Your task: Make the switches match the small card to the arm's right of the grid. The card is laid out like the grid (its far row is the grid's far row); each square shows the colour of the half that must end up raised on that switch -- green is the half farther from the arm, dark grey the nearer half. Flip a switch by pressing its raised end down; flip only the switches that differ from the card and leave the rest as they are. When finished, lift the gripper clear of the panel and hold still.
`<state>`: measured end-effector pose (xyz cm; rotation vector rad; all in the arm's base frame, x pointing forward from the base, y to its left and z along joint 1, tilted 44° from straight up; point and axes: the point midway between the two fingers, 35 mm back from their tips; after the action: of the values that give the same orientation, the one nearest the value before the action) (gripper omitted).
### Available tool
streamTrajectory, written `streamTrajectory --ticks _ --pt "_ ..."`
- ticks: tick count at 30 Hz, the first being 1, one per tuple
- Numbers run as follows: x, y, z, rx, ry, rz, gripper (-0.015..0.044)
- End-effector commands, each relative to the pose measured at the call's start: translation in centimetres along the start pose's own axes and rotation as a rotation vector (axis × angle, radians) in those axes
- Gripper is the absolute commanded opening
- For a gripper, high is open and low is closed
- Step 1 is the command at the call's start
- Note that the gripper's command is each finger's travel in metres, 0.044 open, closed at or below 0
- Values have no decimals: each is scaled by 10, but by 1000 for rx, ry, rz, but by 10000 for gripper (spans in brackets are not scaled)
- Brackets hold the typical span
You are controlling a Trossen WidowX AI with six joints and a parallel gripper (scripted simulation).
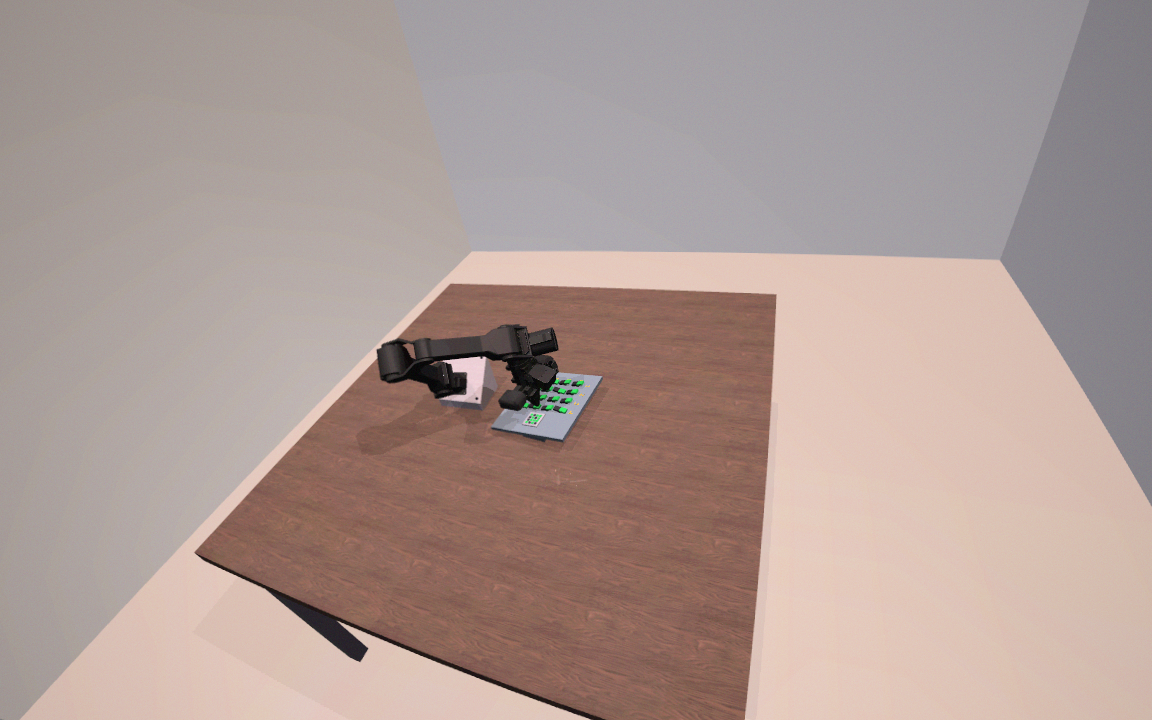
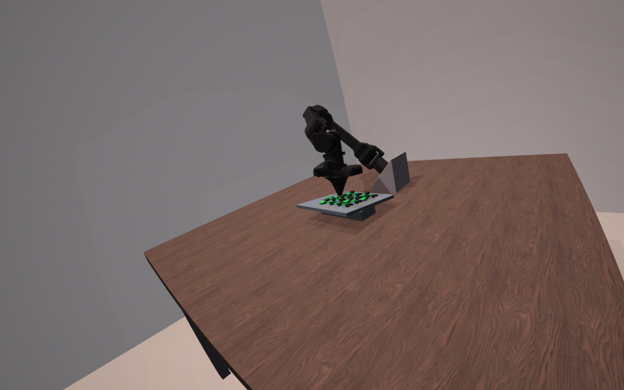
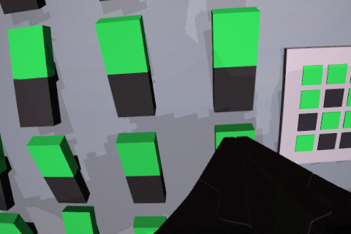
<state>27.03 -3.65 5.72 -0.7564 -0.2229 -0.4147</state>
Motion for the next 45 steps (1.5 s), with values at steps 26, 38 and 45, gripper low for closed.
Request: streamTrajectory --ticks 26,38,45 --pt "-51 25 62 5 -21 8 0" --pt "-49 25 27 -2 3 7 0" --pt "-49 24 19 -3 3 7 0"
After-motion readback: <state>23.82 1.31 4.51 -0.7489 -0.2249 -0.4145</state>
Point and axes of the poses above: the point midway between the two fingers, 35 mm back from their tips, its own z axis back along the fingers, its own y axis across the jaws, x = y × z, and after that the axes turned 13 degrees about -z, right-handed
